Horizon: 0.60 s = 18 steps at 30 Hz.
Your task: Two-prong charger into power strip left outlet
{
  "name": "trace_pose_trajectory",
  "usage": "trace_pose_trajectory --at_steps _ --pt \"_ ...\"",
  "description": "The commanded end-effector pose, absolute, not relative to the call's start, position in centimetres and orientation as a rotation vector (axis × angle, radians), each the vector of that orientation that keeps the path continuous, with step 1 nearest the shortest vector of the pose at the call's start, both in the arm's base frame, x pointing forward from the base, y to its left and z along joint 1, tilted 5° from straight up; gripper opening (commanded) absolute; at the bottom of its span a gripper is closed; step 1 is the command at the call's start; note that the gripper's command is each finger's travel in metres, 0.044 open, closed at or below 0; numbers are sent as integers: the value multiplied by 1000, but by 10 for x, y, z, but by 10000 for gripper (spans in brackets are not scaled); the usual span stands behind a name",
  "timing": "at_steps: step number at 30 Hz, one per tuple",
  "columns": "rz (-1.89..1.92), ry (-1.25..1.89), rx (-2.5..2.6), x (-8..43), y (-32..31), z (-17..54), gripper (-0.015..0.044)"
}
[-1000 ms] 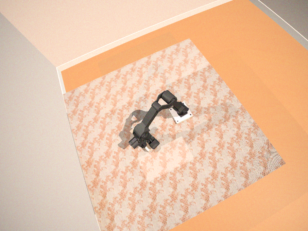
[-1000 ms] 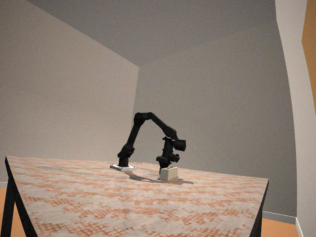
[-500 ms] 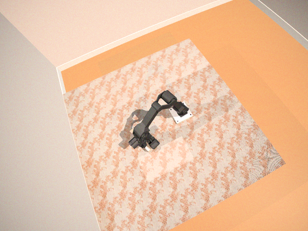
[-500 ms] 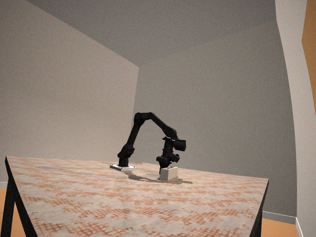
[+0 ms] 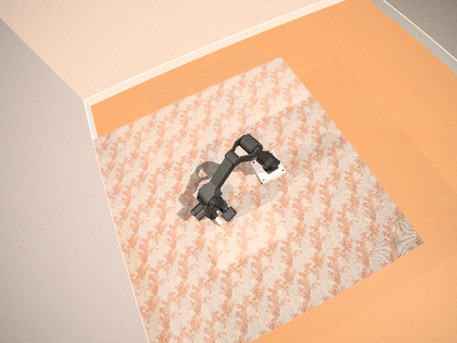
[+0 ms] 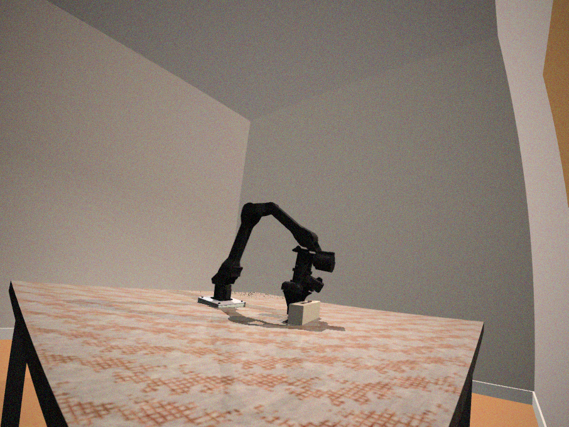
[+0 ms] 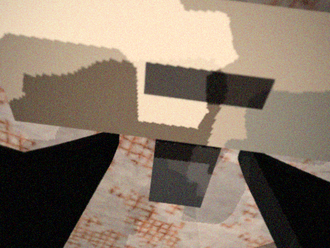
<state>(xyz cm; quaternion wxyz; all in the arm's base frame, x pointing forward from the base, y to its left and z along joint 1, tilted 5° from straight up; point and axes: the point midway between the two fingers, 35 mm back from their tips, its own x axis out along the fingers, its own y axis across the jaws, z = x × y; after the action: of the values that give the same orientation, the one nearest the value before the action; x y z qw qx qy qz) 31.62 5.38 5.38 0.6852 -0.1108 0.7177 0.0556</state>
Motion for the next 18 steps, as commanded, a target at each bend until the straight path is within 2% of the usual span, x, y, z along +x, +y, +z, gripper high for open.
trace_pose_trajectory --at_steps 1,18 --pt "125 1603 -248 316 54 54 440" --pt "126 1589 -247 312 53 54 440"
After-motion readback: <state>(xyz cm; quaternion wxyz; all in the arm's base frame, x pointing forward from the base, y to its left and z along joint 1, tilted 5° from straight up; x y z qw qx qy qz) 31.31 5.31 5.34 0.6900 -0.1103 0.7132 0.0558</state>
